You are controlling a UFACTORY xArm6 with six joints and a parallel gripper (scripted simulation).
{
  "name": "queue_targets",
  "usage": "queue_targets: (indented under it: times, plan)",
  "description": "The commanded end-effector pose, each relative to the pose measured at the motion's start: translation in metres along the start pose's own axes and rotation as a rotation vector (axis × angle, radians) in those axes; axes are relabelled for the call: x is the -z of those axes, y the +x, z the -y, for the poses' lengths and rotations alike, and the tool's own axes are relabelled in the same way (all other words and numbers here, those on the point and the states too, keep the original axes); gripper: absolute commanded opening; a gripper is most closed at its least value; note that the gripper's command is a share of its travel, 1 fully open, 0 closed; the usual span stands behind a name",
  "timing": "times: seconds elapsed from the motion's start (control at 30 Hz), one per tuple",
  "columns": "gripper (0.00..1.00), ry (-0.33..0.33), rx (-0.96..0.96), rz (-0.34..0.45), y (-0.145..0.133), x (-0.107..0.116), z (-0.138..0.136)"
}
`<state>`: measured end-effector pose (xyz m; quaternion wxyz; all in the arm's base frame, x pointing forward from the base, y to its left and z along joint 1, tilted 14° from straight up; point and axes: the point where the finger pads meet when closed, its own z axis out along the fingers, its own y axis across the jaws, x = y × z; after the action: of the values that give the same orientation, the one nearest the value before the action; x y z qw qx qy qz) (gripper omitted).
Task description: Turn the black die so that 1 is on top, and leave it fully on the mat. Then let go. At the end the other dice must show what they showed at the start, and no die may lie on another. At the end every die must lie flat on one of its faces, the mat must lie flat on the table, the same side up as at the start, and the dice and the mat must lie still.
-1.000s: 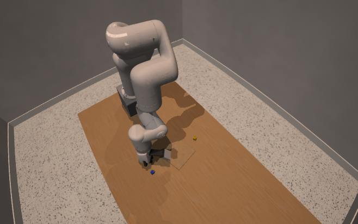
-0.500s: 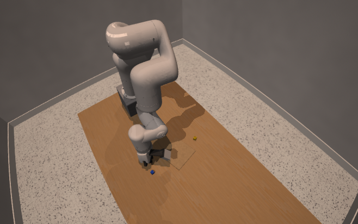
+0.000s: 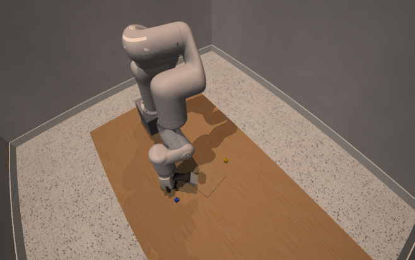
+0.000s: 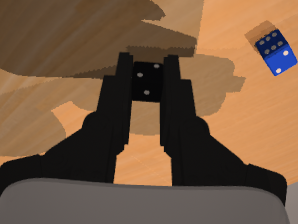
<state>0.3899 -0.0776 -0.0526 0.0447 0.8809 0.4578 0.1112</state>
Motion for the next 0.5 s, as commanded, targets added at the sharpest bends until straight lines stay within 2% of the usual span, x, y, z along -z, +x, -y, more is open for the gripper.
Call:
queue_targets:
  times: [0.0, 0.2, 0.47]
  plan:
    - [0.11, -0.001, 0.0, 0.0, 0.001, 0.006, -0.001]
    - [0.11, -0.001, 0.0, 0.0, 0.001, 0.015, -0.001]
    - [0.11, -0.001, 0.0, 0.0, 0.001, 0.037, -0.001]
